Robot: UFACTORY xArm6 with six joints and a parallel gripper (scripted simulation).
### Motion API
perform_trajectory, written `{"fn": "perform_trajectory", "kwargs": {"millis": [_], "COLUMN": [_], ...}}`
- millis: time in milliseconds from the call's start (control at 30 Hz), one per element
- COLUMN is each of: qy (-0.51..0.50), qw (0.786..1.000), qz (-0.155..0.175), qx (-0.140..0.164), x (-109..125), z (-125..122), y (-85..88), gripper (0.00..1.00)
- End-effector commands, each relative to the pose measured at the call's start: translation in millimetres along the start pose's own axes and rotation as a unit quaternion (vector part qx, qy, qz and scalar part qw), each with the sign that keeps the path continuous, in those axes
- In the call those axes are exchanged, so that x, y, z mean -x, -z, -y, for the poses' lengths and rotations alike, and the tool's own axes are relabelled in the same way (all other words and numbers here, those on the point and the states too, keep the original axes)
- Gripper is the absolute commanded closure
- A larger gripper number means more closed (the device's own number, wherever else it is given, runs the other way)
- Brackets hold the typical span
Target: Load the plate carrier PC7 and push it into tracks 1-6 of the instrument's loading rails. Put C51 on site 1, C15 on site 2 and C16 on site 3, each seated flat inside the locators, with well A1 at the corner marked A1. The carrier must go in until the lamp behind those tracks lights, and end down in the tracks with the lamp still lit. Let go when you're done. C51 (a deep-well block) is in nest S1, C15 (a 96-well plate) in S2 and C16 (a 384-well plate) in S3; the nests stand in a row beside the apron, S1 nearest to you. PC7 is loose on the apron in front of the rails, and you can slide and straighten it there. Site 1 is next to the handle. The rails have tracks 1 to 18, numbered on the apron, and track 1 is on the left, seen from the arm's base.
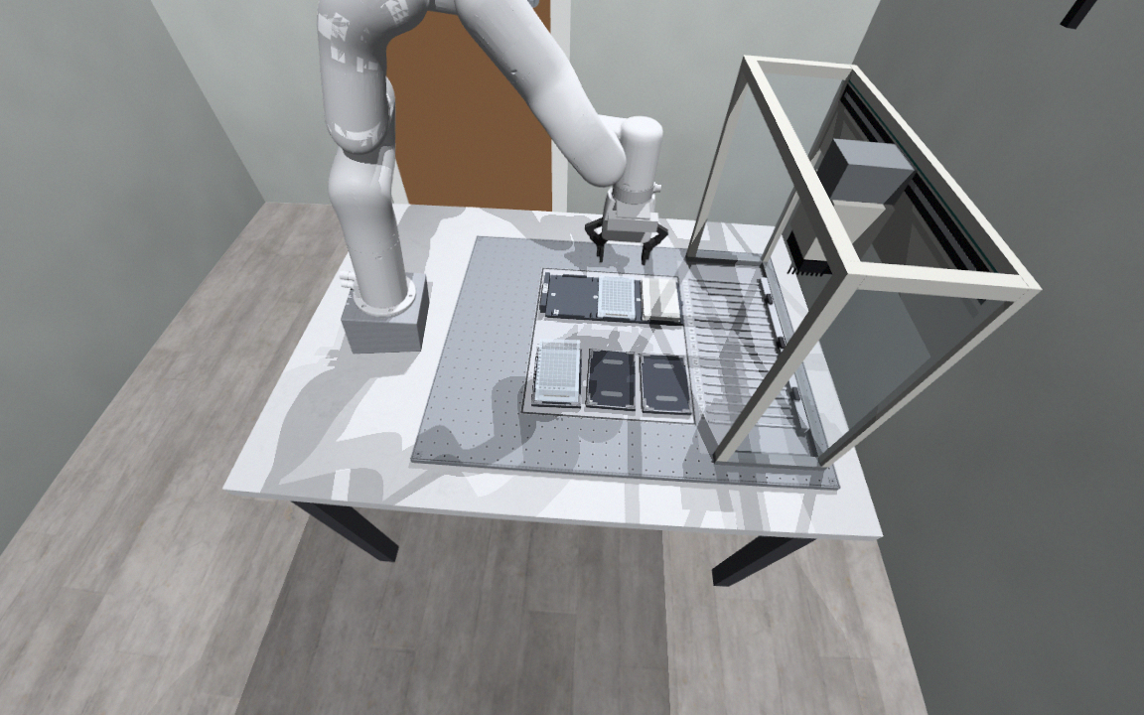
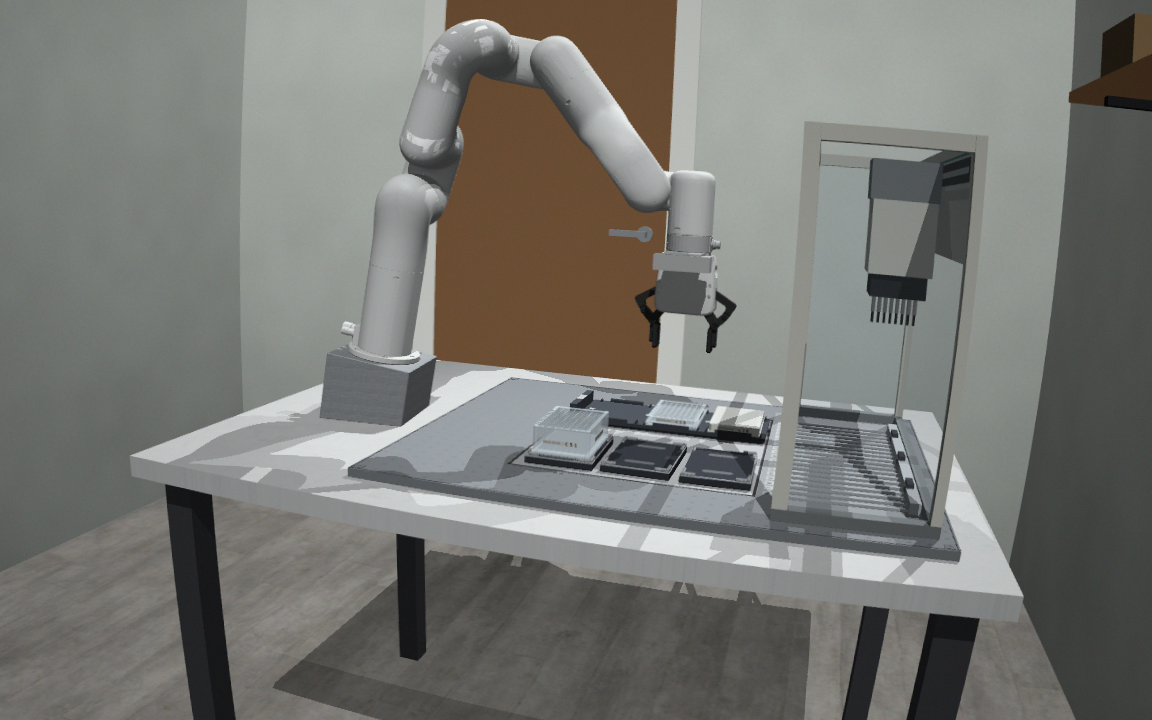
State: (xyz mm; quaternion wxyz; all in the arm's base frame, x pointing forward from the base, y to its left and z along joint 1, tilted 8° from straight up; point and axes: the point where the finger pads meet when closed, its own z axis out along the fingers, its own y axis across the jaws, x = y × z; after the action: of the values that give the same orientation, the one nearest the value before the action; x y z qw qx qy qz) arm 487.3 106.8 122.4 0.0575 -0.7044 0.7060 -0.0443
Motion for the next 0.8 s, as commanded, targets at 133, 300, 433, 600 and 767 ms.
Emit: {"fn": "perform_trajectory", "kwargs": {"millis": [133,300,433,600,767], "qy": [0.013,0.013,0.013,0.013,0.013], "qw": [1.000,1.000,1.000,1.000,1.000], "qz": [0.000,0.000,0.000,0.000,0.000], "qx": [-0.002,-0.002,-0.002,-0.002,-0.002], "x": [-4,-26,-35,-57,-79], "z": [-1,-12,-17,-28,-39], "y": [2.8,5.7,6.8,9.7,12.6], "gripper": [0.00,0.00,0.00,0.00,0.00]}}
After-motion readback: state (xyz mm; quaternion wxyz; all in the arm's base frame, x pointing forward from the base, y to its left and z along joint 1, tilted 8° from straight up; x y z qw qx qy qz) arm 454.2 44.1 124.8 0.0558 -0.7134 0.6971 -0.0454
